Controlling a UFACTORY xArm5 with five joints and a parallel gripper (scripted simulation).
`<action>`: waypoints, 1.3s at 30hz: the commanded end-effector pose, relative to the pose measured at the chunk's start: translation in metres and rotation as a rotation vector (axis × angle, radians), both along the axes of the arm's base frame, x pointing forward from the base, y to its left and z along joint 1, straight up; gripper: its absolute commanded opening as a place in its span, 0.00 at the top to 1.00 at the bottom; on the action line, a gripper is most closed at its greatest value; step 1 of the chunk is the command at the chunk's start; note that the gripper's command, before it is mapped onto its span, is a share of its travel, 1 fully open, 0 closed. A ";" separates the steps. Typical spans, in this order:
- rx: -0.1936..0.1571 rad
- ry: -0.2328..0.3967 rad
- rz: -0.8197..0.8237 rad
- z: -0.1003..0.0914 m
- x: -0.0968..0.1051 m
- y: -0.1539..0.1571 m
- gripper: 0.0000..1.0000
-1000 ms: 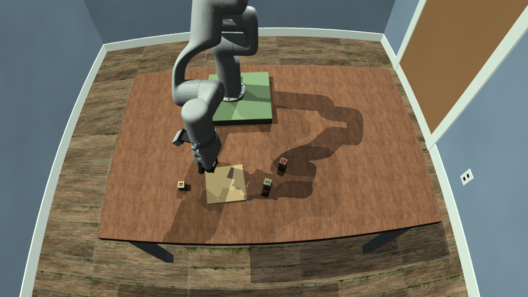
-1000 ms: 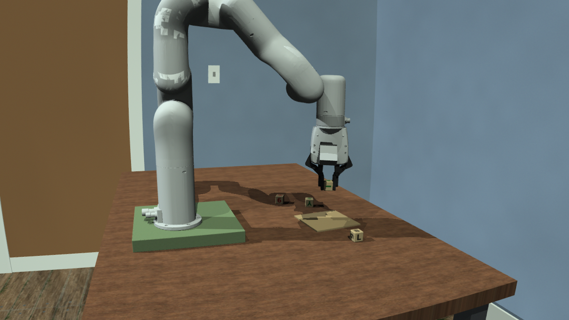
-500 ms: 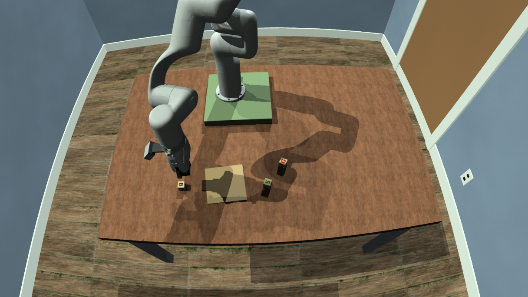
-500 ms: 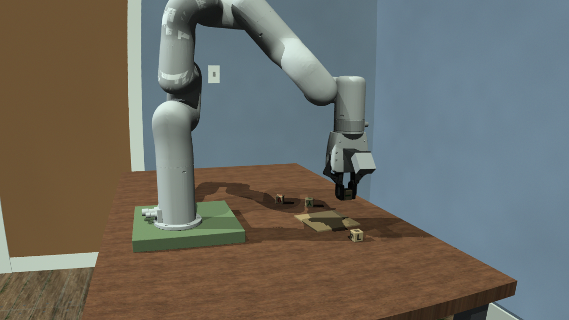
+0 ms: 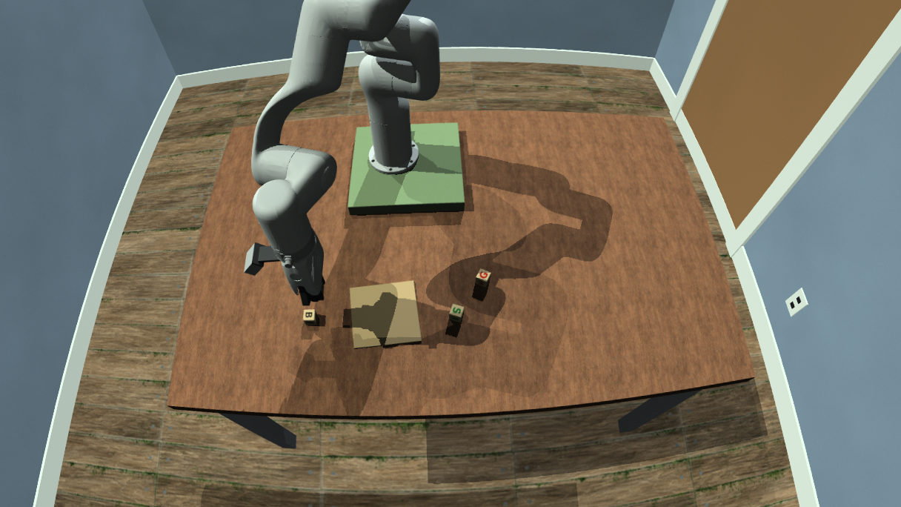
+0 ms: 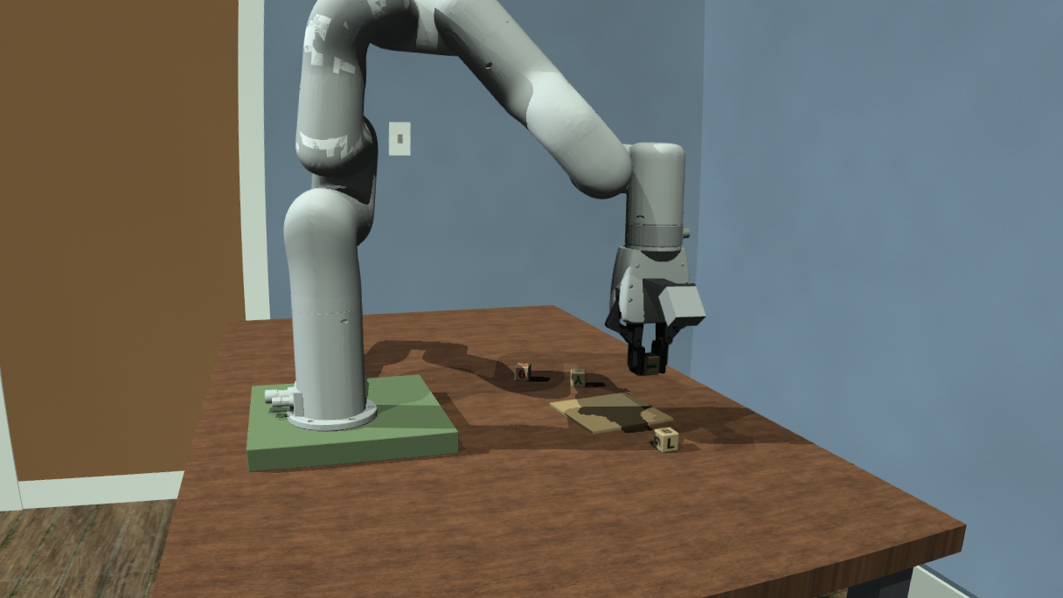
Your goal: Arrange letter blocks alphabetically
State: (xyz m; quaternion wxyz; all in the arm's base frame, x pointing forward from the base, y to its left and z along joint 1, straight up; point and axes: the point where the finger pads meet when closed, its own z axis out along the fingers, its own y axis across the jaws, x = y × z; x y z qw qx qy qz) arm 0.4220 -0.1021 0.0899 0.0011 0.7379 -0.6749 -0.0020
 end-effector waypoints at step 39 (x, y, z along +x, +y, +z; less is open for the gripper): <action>-0.001 -0.003 0.000 -0.094 0.001 -0.001 0.79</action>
